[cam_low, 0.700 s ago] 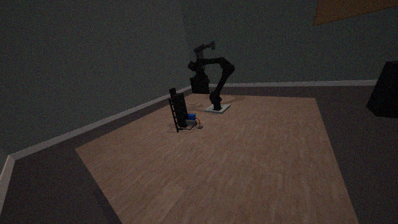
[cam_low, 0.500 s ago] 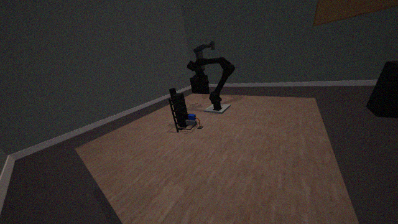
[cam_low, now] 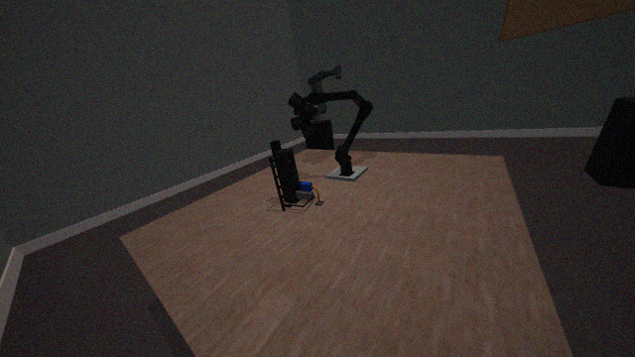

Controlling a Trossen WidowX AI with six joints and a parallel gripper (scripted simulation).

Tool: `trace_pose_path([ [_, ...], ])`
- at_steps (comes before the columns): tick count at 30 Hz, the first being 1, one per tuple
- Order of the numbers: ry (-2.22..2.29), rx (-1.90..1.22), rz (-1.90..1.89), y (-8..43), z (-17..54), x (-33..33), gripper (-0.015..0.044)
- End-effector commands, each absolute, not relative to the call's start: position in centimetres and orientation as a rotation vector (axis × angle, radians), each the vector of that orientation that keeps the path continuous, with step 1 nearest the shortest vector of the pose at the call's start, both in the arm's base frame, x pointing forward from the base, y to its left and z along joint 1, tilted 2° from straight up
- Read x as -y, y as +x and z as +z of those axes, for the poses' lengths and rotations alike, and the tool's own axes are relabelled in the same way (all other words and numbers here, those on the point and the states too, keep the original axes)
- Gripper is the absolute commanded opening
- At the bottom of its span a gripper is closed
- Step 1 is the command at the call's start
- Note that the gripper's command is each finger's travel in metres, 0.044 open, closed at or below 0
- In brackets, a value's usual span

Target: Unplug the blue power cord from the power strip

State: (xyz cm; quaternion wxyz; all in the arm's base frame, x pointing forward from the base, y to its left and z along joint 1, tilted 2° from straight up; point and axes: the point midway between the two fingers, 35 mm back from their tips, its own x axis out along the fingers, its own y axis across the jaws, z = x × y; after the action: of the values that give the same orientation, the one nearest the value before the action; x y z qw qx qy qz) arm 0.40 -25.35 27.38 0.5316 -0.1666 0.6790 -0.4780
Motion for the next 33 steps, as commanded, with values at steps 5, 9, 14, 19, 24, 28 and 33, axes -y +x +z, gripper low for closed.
trace_pose_path([
  [5,-0.509,-1.337,-1.011,8.2,28.5,26.1,0.0160],
  [9,-0.553,-1.201,-0.924,12.3,29.2,25.5,0.0160],
  [14,-0.593,-1.049,-0.806,17.1,30.0,23.9,0.0160],
  [19,-0.620,-0.904,-0.676,21.7,30.9,21.5,0.0160],
  [24,-0.639,-0.770,-0.533,25.9,31.8,18.2,0.0160],
  [28,-0.646,-0.667,-0.413,28.8,32.5,14.9,0.0160],
  [33,-0.625,-0.588,-0.240,32.1,32.3,10.2,0.0160],
])
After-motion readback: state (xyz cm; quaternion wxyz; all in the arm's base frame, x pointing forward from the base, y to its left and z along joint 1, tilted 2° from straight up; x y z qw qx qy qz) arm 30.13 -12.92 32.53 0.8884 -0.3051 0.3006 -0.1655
